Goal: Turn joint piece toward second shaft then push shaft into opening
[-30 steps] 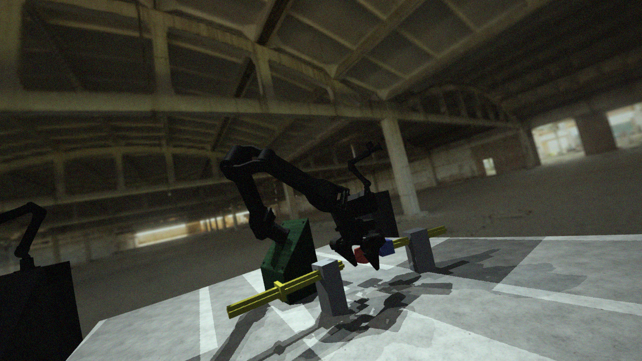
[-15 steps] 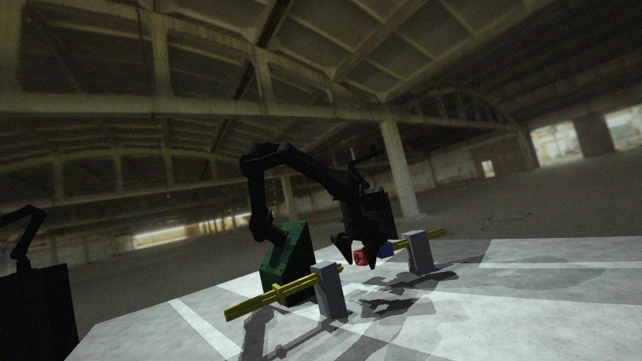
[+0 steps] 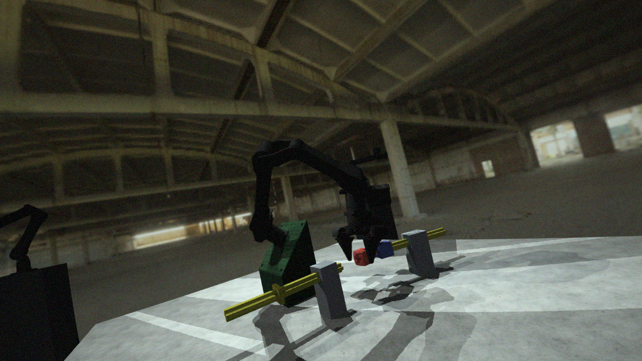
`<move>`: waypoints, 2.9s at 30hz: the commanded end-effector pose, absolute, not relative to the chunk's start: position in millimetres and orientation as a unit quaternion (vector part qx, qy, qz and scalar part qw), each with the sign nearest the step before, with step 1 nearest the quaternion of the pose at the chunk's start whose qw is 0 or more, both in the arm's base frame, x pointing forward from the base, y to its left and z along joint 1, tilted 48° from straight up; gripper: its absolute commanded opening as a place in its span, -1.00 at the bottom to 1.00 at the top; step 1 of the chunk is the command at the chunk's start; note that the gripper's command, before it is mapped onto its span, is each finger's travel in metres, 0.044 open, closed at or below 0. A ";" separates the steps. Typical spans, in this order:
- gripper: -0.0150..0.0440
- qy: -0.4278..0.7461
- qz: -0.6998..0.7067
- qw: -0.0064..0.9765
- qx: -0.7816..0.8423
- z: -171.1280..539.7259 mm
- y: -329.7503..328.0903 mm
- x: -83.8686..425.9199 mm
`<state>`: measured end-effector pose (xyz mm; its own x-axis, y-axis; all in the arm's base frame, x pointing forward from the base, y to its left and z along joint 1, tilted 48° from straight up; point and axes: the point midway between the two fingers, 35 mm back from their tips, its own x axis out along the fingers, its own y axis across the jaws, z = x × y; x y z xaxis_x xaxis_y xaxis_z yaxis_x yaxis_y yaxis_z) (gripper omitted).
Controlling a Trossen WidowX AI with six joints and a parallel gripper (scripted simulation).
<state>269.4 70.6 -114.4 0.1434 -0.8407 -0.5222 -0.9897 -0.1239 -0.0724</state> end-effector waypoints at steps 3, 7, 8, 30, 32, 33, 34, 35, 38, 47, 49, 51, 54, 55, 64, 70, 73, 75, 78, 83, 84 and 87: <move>1.00 0.637 0.139 0.262 -0.712 -106.2 81.2 271.3; 1.00 0.644 0.102 0.316 -0.689 -98.5 90.4 271.7; 1.00 0.645 0.093 0.329 -0.683 -96.6 92.7 271.7; 1.00 0.646 -0.113 0.576 -0.489 -49.7 140.3 264.2; 1.00 0.643 -0.132 0.593 -0.467 -45.1 144.3 262.8; 1.00 0.641 -0.141 0.602 -0.455 -42.8 146.3 262.1; 1.00 0.639 -0.150 0.610 -0.444 -40.5 148.2 261.3; 1.00 0.637 -0.159 0.618 -0.432 -38.2 150.2 260.5; 1.00 0.630 -0.187 0.641 -0.396 -31.1 155.9 258.0; 1.00 0.613 -0.245 0.682 -0.315 -15.6 167.7 251.6; 1.00 0.613 -0.245 0.682 -0.315 -15.6 167.7 251.6; 1.00 0.613 -0.245 0.682 -0.315 -15.6 167.7 251.6; 1.00 0.613 -0.240 0.680 -0.324 -17.3 166.3 252.7; 1.00 0.613 -0.240 0.680 -0.324 -17.3 166.3 252.7; 1.00 0.608 -0.293 0.707 -0.211 -12.9 149.3 257.4; 1.00 0.598 -0.334 0.719 -0.119 -9.5 135.8 260.4; 1.00 0.590 -0.354 0.722 -0.073 -7.9 129.2 261.7; 1.00 0.585 -0.367 0.722 -0.042 -6.8 124.9 262.4; 1.00 0.575 -0.386 0.721 0.005 -5.3 118.4 263.4; 1.00 0.556 -0.416 0.715 0.081 -2.8 107.7 264.7; 1.00 0.551 -0.422 0.713 0.096 -2.3 105.6 265.0; 1.00 0.538 -0.439 0.706 0.142 -0.8 99.4 265.5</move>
